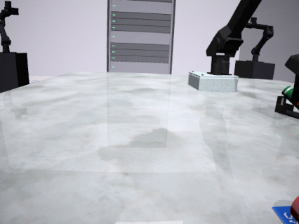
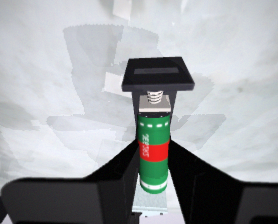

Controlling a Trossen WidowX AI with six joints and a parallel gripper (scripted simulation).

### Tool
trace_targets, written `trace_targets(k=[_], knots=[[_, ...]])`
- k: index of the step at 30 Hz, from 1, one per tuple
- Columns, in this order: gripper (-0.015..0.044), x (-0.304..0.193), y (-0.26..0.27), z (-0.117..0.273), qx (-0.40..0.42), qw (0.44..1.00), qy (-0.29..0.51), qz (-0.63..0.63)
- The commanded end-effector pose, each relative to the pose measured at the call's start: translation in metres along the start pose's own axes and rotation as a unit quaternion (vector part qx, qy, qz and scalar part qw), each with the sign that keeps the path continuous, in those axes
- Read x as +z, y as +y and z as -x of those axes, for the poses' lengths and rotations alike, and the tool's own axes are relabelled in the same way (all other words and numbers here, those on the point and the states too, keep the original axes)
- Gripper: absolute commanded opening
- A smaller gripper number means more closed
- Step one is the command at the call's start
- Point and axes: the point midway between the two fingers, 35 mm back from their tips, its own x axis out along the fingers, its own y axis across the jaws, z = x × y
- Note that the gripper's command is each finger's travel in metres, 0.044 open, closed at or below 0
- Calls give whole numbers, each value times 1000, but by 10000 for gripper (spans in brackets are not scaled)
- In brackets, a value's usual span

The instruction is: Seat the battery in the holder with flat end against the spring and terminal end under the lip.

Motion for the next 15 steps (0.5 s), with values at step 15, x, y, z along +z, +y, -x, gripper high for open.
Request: trace_targets(k=[15], knots=[[85, 11, -1, 2, 1, 1000, 4, -3]])
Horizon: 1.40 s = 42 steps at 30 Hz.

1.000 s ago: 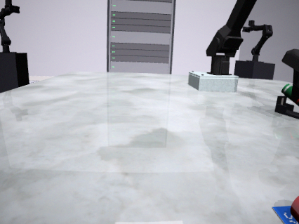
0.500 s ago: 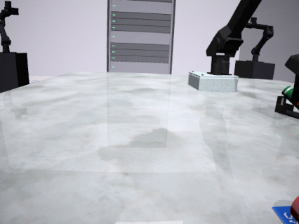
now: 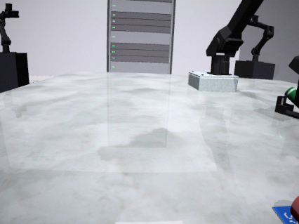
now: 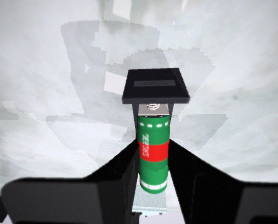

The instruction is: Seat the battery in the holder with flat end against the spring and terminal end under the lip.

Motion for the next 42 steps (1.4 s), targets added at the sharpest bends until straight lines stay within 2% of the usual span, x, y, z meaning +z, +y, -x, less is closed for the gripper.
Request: trace_targets(k=[1, 30, 42], knots=[[85, 4, 0, 0, 1, 1000, 1, -3], [85, 16, 0, 6, 1, 1000, 0, -2], [85, 16, 0, 4, 2, 1000, -25, -2]])
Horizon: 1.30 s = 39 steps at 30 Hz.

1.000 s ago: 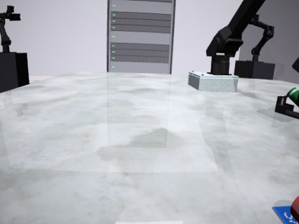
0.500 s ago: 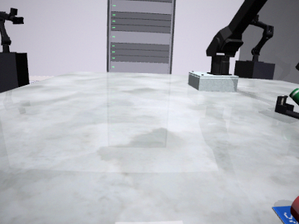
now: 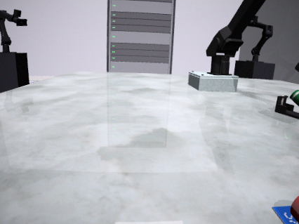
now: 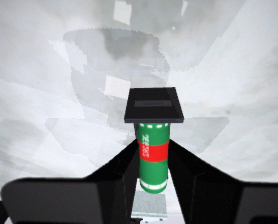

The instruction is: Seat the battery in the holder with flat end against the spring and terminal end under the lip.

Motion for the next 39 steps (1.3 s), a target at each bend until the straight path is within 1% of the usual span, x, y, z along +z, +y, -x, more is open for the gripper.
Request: trace_targets(k=[1, 39], knots=[[85, 3, 0, -1, 2, 1000, -15, 0], [85, 0, 0, -7, 4, 995, -100, 2]])
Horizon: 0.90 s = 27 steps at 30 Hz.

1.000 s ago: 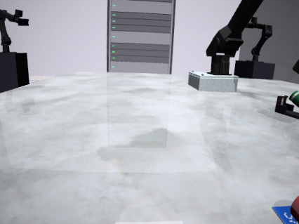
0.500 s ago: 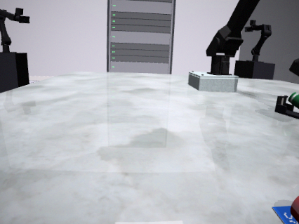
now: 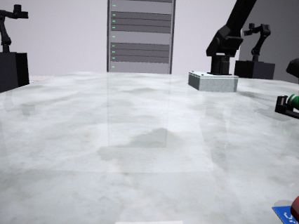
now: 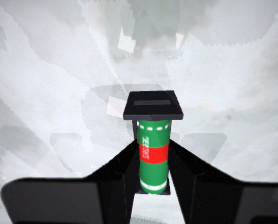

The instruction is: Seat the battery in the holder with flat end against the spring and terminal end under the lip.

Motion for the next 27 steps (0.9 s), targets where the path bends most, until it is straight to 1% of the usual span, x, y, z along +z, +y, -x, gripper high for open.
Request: trace_targets(k=[1, 27], knots=[[85, 3, 0, -1, 2, 1000, -16, 2], [85, -1, 0, -5, 2, 997, -73, 4]])
